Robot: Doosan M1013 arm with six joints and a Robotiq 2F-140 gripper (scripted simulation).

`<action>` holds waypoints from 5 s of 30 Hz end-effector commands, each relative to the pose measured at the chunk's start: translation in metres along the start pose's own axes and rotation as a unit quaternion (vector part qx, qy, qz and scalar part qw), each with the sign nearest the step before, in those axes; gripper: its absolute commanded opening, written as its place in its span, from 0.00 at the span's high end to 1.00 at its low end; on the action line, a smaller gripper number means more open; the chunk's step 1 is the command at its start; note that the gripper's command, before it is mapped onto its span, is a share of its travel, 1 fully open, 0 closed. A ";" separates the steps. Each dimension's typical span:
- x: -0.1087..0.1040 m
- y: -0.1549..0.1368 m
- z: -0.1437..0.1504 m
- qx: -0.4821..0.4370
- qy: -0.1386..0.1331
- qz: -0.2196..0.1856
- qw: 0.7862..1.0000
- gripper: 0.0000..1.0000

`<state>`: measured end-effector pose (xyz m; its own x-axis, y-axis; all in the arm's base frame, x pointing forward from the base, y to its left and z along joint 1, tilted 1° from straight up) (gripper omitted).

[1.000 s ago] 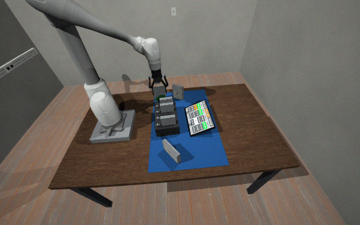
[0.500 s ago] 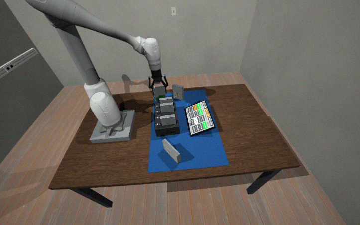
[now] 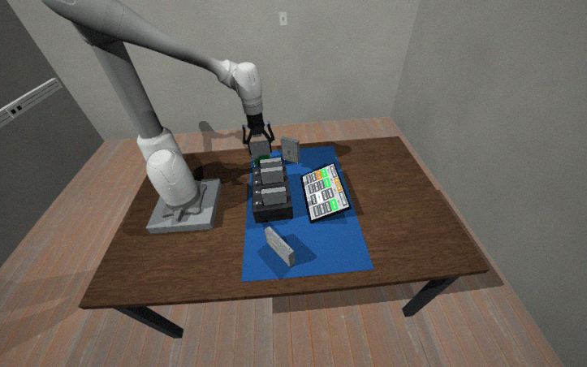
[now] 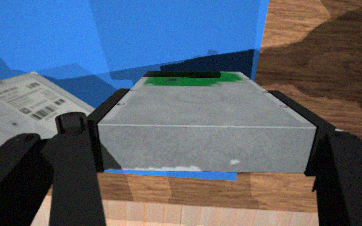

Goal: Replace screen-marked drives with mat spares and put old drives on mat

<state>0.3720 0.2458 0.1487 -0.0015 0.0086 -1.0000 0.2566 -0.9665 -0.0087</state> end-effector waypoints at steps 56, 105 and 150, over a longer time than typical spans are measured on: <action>0.022 0.000 0.000 0.000 0.000 0.000 1.000 0.90; 0.023 0.000 0.000 0.000 0.000 0.000 1.000 0.11; 0.004 0.000 0.000 0.000 0.000 0.000 1.000 0.11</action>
<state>0.3720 0.2459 0.1379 -0.0016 0.0086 -1.0000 0.2569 -0.9664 -0.0087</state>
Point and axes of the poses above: the point where the finger pads meet when closed, its own x axis out along the fingers, its own z axis across the jaws, y = z × x, the point moved 6 cm from there along -x, back along the fingers, and after that the axes turned 12 degrees about -x, right-handed, at the moved point
